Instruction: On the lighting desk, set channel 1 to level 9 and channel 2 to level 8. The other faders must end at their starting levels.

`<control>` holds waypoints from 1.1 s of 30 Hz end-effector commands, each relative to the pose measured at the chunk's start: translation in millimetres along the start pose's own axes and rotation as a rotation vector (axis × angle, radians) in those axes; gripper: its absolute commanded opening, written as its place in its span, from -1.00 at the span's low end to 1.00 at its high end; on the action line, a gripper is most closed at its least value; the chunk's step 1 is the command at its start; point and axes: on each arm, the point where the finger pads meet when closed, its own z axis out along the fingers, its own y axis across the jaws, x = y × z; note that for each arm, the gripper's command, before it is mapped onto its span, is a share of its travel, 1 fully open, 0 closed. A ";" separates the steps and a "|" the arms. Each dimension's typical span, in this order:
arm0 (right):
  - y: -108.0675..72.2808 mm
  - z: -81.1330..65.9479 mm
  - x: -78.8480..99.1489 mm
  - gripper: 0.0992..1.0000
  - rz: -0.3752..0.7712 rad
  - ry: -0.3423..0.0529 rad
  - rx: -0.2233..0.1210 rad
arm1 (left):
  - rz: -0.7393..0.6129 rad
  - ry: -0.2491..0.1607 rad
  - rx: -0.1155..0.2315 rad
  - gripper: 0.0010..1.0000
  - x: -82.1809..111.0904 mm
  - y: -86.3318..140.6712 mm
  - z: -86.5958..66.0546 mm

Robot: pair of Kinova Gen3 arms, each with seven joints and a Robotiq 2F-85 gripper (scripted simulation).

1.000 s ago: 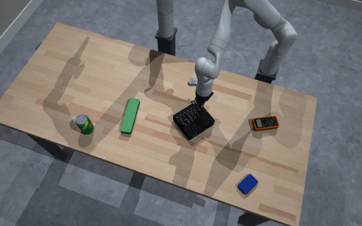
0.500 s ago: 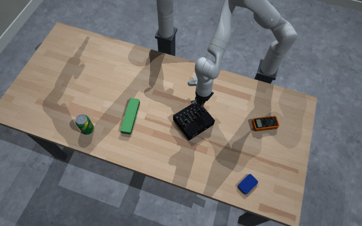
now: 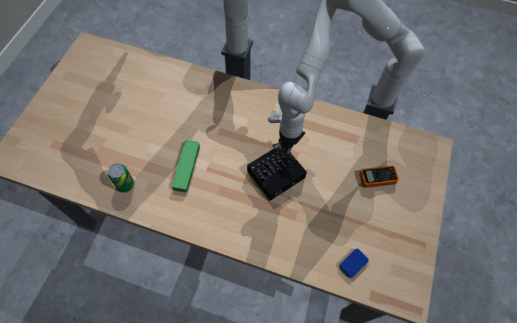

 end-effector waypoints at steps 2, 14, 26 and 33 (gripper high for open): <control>0.0 -0.7 -0.4 1.00 0.000 -0.002 0.000 | 0.000 0.000 0.002 -0.80 0.0 -0.5 -0.9; 0.0 -0.7 -0.4 1.00 0.000 -0.002 0.000 | 0.000 0.000 0.002 -0.80 0.0 -0.5 0.2; 0.0 -0.7 -0.4 1.00 0.000 -0.002 0.000 | 0.000 0.000 0.002 -0.80 0.0 -0.5 6.6; 0.0 -0.7 -0.4 1.00 0.000 -0.002 0.000 | 0.000 0.000 0.002 -0.80 0.0 -0.5 10.1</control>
